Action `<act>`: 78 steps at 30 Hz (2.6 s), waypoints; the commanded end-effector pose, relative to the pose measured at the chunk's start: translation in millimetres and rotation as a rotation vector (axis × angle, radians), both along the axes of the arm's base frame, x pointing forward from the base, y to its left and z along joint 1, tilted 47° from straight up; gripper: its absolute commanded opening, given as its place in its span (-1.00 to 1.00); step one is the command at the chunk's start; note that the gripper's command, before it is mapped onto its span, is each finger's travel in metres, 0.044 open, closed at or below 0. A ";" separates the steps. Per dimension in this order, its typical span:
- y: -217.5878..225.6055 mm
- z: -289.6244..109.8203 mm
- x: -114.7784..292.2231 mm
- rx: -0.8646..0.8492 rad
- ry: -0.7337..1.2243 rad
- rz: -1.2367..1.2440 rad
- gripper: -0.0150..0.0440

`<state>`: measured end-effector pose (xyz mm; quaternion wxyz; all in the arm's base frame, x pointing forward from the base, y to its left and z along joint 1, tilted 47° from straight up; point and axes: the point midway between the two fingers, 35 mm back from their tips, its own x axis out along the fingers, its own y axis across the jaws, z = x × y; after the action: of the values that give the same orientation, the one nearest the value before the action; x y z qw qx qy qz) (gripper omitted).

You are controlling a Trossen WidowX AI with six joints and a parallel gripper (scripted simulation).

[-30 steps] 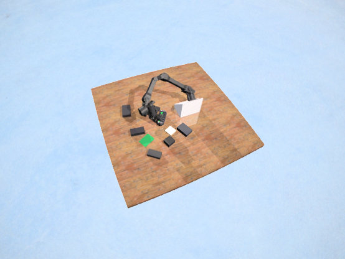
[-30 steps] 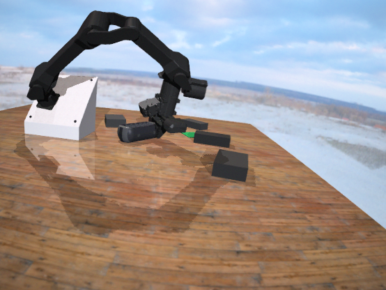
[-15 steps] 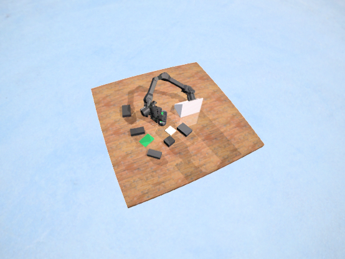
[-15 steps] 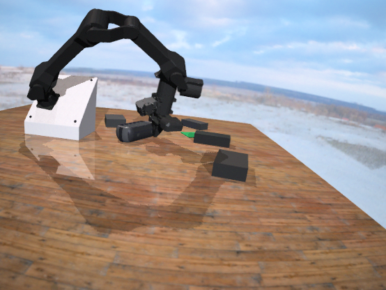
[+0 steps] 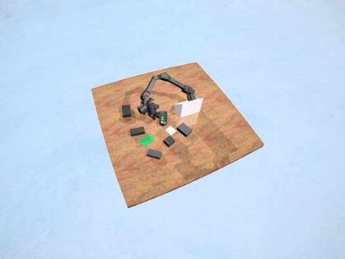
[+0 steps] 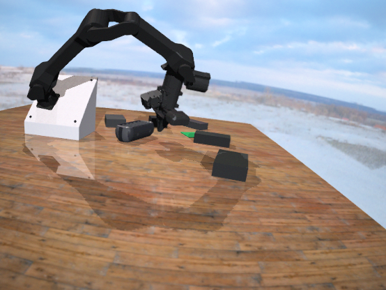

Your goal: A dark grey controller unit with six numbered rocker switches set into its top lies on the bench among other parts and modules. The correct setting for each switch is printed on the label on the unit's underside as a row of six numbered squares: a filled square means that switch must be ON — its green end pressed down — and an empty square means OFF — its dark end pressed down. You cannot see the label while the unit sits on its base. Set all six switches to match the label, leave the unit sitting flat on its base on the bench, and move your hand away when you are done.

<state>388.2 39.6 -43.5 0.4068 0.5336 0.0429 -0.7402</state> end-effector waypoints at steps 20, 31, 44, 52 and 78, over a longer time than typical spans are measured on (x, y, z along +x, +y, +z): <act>40.0 -6.2 -14.8 -0.037 0.367 0.343 -0.49; 29.0 -16.9 -12.4 -0.038 0.366 0.344 -0.49; 13.8 -31.2 -10.3 -0.041 0.365 0.344 -0.49; 4.3 -39.9 -9.6 -0.043 0.364 0.345 -0.49; 2.8 -45.0 -16.4 -0.043 0.364 0.345 -0.49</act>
<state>373.3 42.3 -87.9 0.5237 0.3669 0.1911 -0.7447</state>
